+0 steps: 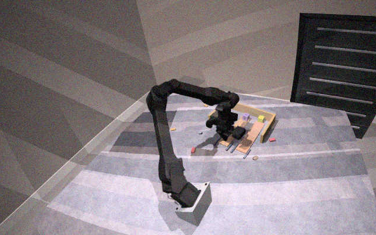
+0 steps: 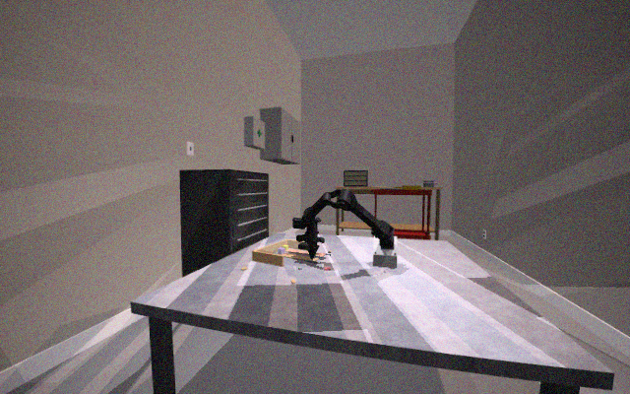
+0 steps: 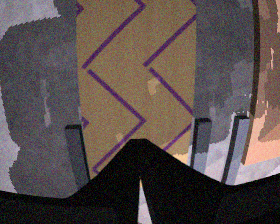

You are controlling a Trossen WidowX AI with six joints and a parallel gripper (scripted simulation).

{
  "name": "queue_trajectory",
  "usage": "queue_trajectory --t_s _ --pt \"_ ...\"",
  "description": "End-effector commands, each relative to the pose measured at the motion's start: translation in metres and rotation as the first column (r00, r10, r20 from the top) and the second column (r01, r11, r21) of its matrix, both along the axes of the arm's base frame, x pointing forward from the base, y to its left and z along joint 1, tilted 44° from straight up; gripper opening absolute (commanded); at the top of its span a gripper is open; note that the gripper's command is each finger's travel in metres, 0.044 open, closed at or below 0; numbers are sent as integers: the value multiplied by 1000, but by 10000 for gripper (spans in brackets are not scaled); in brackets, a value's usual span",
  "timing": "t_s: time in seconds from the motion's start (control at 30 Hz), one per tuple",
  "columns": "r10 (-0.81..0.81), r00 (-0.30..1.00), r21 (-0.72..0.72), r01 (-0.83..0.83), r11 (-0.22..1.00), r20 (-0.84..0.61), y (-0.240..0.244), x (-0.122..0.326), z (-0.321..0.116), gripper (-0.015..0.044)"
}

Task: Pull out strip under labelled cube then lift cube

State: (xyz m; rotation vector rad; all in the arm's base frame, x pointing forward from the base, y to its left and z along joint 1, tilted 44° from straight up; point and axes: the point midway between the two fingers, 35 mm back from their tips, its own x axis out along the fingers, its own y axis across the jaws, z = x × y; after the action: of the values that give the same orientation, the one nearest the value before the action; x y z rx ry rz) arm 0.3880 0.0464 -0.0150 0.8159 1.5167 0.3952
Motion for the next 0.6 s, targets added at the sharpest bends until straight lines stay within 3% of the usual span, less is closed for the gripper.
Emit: queue_trajectory --t_s 0.0,0.57 --pt "-3 1000 3 3 1000 -3 0 0 -1 0" --pt "-3 1000 3 3 1000 -3 2 0 -2 0"
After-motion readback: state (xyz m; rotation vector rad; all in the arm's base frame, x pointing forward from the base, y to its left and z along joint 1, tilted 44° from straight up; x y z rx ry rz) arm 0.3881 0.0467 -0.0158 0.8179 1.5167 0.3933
